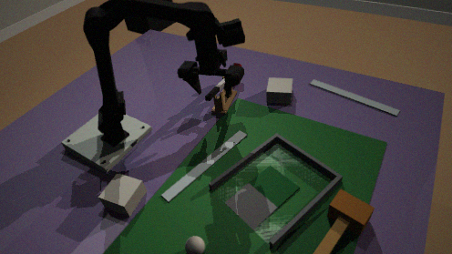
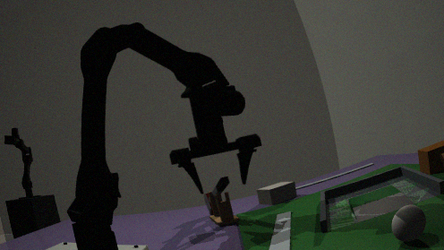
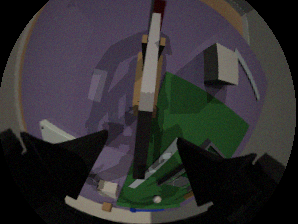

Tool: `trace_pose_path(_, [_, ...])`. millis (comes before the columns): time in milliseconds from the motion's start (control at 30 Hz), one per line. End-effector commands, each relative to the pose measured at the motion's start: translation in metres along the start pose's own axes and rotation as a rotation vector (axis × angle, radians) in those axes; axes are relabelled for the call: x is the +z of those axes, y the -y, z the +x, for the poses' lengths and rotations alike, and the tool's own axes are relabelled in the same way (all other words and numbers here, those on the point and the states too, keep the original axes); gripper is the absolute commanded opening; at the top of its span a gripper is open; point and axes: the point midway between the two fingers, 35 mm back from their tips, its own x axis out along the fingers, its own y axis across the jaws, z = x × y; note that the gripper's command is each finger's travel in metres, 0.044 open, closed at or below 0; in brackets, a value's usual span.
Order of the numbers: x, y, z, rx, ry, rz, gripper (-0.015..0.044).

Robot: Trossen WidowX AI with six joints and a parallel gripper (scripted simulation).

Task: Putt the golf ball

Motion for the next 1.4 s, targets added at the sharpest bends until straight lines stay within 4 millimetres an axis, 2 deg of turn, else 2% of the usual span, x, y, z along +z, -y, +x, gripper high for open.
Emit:
trace_pose_path(0, [0.000,-0.001,0.004,0.005,0.004,-0.004,0.0440])
trace_pose_path(567, [0.000,-0.001,0.025,0.005,0.004,-0.004,0.0440])
trace_pose_path(1067, [0.000,0.000,0.022,-0.002,0.001,0.000,0.0046])
trace_pose_path(1367, [0.001,0.001,0.020,-0.002,0.001,0.000,0.0000])
